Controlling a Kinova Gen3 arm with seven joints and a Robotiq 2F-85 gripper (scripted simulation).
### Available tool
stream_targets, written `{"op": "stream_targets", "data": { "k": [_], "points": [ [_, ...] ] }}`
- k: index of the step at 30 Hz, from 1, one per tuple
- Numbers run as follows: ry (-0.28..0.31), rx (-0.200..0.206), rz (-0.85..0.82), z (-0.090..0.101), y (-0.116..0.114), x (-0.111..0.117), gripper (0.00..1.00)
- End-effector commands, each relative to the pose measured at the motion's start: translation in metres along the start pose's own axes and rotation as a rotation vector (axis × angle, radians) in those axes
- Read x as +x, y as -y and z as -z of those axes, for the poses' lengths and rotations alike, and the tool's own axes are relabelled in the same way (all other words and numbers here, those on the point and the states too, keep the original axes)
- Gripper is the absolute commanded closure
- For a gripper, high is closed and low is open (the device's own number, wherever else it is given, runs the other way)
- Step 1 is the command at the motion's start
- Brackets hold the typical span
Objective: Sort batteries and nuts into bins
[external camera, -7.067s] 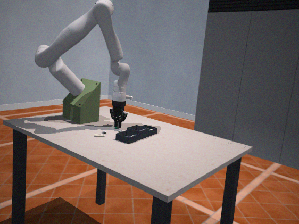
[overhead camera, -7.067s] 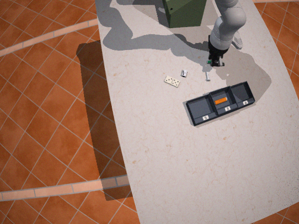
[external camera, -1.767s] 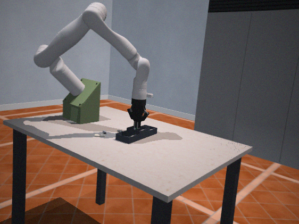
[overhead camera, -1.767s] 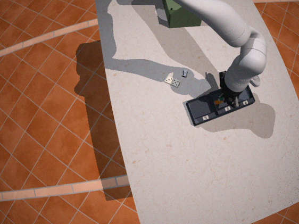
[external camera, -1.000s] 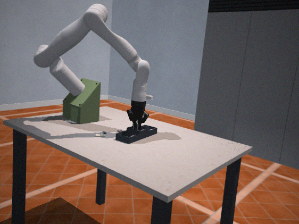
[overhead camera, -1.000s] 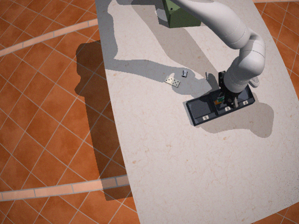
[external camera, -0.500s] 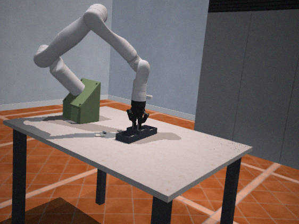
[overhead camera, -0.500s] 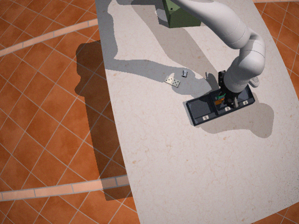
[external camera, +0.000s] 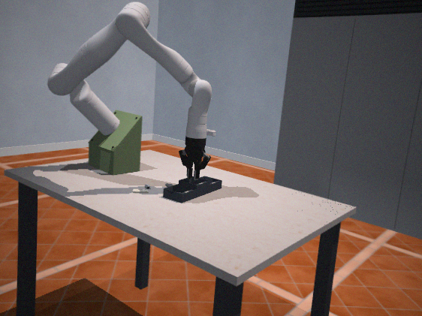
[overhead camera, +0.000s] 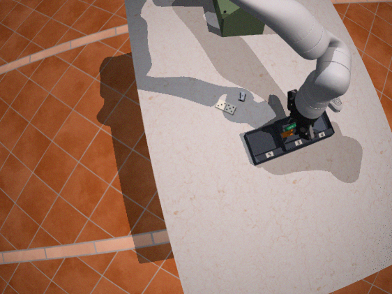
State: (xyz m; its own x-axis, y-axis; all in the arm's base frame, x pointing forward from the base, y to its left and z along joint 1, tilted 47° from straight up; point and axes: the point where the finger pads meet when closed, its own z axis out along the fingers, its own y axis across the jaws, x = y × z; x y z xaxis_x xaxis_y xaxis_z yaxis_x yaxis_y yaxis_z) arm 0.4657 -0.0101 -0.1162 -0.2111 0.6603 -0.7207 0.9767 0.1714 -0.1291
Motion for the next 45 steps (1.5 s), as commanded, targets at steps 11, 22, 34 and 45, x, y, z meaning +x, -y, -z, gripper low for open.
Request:
{"op": "stream_targets", "data": {
  "k": [11,22,34,45],
  "points": [
    [-0.002,-0.005,-0.001,0.021,-0.002,0.000,0.76],
    [-0.001,-0.005,0.199,0.022,0.031,-0.003,0.70],
    [0.000,-0.005,0.699,0.025,0.104,-0.009,0.70],
    [0.002,-0.005,1.249,0.025,0.104,-0.009,0.70]
  ]
}}
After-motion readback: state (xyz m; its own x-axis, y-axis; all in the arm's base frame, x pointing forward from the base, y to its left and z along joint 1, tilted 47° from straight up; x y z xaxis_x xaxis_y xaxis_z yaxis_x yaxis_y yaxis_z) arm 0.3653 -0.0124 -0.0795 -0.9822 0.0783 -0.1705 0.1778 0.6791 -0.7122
